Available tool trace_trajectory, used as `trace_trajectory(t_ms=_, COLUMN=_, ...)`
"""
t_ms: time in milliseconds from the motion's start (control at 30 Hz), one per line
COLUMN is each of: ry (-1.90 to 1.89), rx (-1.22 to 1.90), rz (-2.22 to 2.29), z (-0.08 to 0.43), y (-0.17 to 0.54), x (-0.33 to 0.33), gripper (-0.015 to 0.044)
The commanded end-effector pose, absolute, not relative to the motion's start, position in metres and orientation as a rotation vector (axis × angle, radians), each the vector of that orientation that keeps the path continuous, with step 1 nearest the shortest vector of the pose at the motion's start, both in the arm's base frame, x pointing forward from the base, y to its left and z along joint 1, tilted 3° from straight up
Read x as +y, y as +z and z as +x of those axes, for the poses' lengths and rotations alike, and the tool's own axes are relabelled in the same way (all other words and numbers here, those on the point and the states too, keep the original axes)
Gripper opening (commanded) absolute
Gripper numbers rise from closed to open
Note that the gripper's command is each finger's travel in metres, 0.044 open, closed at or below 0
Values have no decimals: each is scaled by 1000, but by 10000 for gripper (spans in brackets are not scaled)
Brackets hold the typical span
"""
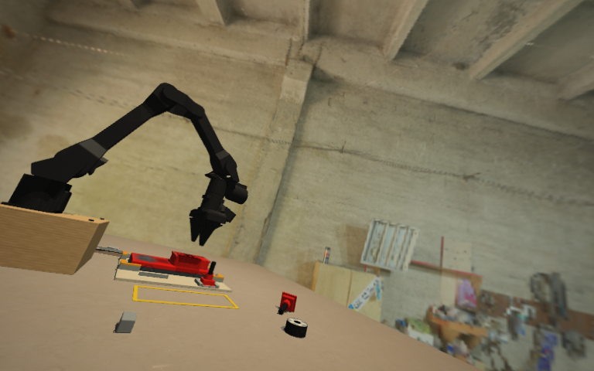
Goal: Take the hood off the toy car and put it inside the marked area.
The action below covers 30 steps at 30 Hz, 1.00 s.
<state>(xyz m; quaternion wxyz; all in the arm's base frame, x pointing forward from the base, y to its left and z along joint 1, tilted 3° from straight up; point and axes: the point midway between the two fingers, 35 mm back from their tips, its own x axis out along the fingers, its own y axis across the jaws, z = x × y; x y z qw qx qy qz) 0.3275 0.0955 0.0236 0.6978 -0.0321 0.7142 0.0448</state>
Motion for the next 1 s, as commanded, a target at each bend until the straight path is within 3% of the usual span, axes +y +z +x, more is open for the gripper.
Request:
trace_trajectory(t_ms=0, ry=106, rx=1598, rz=-70, z=326, y=20, x=96, gripper=440)
trace_trajectory(t_ms=967, ry=106, rx=1598, rz=-70, z=326, y=1, x=97, gripper=440)
